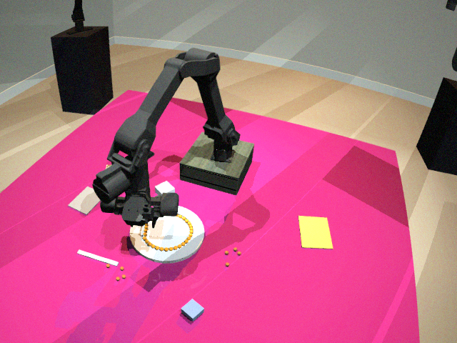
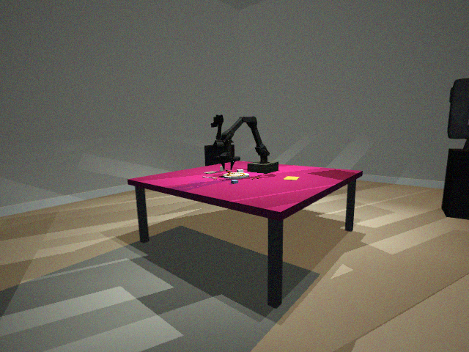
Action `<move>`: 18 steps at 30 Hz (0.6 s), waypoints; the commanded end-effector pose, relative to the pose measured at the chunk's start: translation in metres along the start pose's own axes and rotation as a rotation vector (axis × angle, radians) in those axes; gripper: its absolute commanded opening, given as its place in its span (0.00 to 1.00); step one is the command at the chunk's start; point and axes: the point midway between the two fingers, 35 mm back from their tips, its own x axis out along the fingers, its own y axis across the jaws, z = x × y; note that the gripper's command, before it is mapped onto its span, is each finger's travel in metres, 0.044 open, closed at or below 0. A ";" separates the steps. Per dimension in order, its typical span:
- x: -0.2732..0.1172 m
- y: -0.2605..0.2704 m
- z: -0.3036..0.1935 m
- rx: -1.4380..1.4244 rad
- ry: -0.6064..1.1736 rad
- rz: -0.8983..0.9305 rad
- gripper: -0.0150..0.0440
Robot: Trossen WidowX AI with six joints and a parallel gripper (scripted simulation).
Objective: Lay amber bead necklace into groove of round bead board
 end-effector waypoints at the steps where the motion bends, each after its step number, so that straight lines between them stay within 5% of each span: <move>1: 0.011 0.001 -0.002 0.011 0.006 0.005 0.46; 18: 0.024 0.001 -0.001 0.007 0.004 0.003 0.46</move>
